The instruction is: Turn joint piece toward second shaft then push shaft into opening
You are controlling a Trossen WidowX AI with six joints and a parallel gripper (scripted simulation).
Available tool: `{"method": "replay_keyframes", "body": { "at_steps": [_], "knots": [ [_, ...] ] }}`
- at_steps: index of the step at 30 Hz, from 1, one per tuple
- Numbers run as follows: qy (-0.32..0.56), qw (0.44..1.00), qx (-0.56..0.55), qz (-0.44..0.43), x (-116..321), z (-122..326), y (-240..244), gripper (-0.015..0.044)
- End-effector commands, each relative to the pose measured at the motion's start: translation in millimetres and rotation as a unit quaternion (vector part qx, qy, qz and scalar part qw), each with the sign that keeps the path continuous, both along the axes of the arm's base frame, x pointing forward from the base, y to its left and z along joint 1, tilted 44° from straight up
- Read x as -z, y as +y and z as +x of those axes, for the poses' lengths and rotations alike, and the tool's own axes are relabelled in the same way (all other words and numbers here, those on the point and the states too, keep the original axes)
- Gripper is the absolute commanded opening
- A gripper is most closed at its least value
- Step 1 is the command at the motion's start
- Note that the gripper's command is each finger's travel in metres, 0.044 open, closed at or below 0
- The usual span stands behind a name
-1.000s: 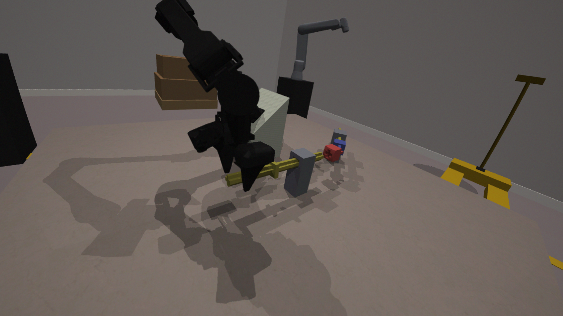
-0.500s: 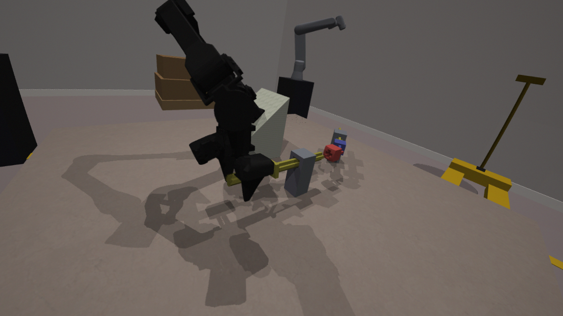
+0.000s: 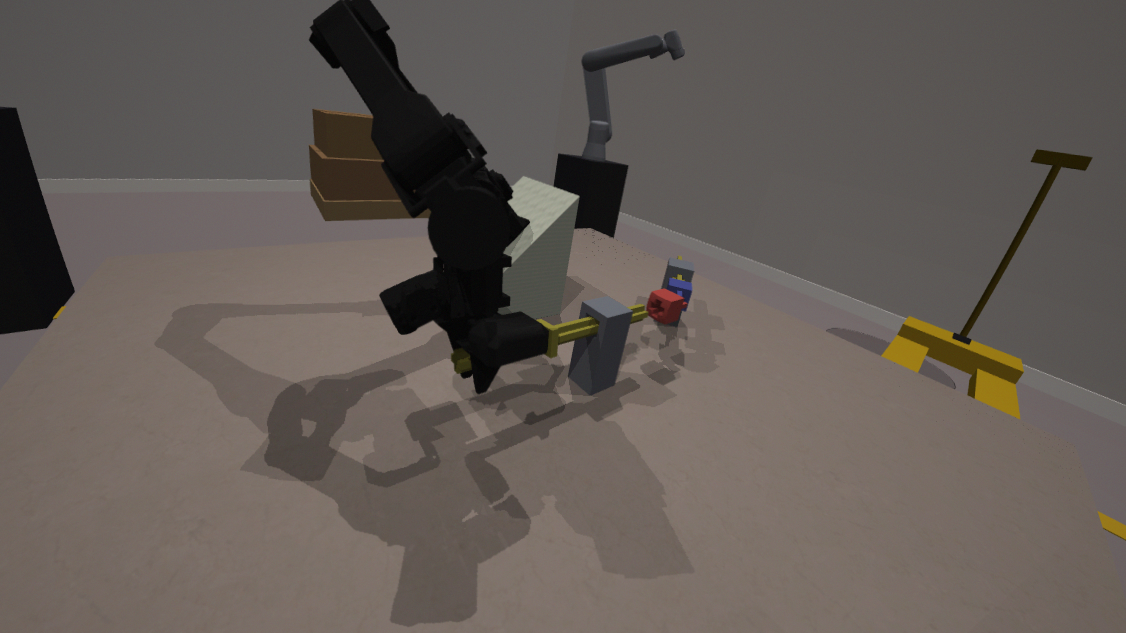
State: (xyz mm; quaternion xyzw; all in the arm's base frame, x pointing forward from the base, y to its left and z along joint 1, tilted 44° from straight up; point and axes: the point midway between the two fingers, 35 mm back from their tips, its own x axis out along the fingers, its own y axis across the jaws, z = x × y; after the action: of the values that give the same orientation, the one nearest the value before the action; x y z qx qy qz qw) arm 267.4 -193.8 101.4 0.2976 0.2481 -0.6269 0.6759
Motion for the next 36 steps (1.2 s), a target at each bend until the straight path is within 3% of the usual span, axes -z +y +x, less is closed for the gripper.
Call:
{"method": "replay_keyframes", "body": {
  "at_steps": [1, 12, 18, 36],
  "knots": [
    [0.001, 1.000, -0.004, 0.002, 0.7, 0.6, 0.5, 0.0102],
    [0.001, 1.000, -0.004, 0.002, 0.7, 0.6, 0.5, 0.0102],
    [0.001, 1.000, -0.004, 0.002, 0.7, 0.6, 0.5, 0.0067],
    [-0.001, 1.000, -0.001, 0.000, 0.1, 0.6, 0.1, 0.0067]
  ]
}}
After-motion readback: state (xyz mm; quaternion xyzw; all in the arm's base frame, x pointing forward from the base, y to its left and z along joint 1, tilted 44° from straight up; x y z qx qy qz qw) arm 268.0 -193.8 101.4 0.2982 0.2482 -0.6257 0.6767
